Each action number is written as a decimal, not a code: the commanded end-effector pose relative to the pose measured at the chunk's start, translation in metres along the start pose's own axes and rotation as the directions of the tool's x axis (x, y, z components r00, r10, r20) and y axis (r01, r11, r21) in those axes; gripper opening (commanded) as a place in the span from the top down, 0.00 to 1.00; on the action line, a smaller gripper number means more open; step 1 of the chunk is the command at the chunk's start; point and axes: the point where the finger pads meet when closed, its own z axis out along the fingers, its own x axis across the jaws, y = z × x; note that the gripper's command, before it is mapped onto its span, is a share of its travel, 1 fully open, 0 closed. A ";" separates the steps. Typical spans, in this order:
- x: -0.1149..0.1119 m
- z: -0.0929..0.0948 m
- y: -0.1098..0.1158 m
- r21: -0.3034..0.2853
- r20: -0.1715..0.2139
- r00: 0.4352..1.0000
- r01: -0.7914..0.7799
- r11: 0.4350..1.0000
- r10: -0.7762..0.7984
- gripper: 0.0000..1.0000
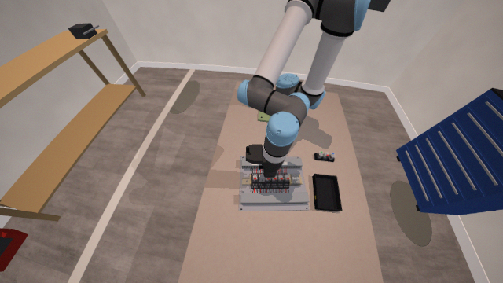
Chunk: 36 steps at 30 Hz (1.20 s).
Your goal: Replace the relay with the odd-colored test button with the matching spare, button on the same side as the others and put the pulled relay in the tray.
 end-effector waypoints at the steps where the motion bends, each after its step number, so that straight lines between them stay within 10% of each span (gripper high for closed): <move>1: -0.001 0.003 -0.002 0.001 0.002 1.000 0.000 1.000 0.000 0.00; 36: -0.001 -0.007 0.002 0.001 0.002 1.000 0.000 1.000 0.000 0.00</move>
